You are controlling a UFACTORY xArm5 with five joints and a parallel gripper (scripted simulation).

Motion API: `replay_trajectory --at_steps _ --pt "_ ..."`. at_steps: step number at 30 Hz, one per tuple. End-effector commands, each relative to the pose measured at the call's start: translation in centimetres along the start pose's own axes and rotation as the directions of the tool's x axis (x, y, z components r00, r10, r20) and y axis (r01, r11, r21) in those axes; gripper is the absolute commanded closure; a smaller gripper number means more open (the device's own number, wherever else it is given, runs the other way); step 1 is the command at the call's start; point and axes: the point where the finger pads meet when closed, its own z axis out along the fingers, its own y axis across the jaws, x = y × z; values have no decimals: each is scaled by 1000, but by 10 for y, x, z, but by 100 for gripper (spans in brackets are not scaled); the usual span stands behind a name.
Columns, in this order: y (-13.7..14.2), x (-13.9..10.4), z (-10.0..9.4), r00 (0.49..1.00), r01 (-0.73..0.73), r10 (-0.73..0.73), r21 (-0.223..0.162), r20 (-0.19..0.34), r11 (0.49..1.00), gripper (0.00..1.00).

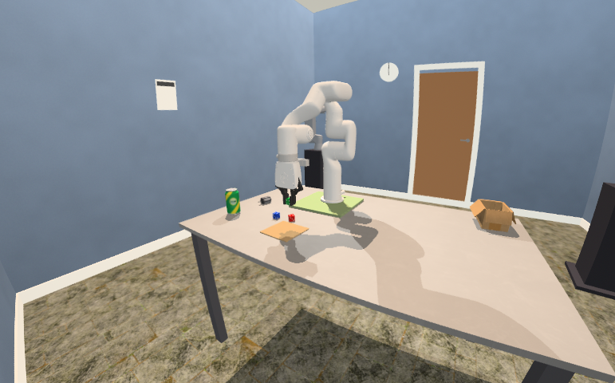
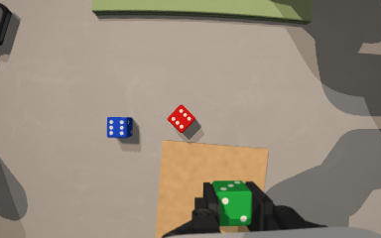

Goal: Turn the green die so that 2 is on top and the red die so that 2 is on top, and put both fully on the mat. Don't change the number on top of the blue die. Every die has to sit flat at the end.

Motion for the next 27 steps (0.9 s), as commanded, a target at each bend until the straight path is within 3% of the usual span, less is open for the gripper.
replay_trajectory --at_steps 1,19,27 --pt "0 -1 11 1000 0 0 0 3 1000 79" --pt "-1 -3 81 1000 0 0 0 3 1000 79" --pt "-1 -3 91 1000 0 0 0 3 1000 79"
